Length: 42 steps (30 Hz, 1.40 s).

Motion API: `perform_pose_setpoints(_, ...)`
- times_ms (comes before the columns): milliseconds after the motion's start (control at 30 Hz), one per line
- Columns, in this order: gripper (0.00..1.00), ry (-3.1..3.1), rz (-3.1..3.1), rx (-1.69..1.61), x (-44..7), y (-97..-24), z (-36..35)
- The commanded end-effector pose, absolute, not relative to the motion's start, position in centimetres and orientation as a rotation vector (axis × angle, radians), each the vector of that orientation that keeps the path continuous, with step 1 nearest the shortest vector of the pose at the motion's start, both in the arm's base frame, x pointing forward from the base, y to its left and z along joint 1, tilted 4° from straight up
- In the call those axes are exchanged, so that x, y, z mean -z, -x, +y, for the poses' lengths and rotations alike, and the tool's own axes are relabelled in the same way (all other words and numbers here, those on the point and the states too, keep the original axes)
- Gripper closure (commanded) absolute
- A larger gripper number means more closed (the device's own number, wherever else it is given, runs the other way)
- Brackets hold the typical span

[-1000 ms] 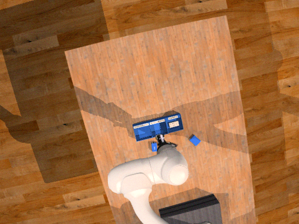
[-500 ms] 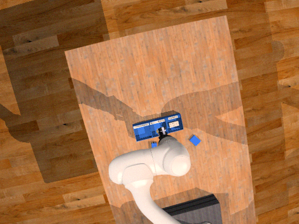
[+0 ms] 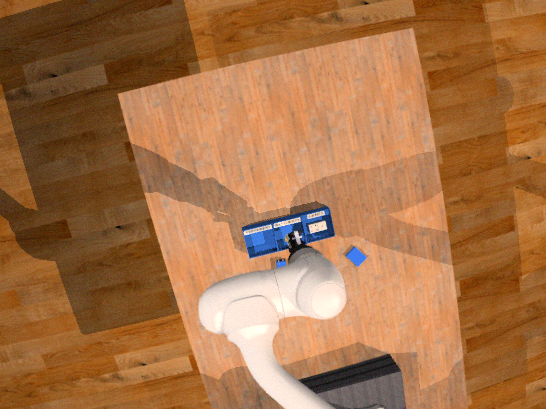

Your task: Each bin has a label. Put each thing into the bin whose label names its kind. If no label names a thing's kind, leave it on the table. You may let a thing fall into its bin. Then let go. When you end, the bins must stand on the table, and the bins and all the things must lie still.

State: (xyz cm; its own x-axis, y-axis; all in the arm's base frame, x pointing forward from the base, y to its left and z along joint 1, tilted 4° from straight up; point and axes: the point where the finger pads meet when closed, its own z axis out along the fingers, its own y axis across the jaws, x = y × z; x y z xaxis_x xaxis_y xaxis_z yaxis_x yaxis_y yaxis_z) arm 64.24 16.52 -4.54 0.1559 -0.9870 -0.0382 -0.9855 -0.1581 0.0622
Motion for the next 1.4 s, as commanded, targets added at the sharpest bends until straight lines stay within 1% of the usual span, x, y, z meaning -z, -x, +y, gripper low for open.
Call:
perform_pose_setpoints(0, 0.94, -2.371, -2.024, 0.108, 4.9, -64.2, 16.5)
perform_pose_setpoints(433, 0.94, -2.371, -2.024, 0.108, 7.5, -64.0, 16.6)
perform_pose_setpoints(800, 0.94, -2.371, -2.024, 0.108, 7.6, -64.0, 16.6)
perform_pose_setpoints(833, 0.82, -2.371, -2.024, 0.108, 7.6, -64.0, 16.6)
perform_pose_setpoints(1367, 0.82, -2.371, -2.024, 0.108, 7.6, -64.0, 16.6)
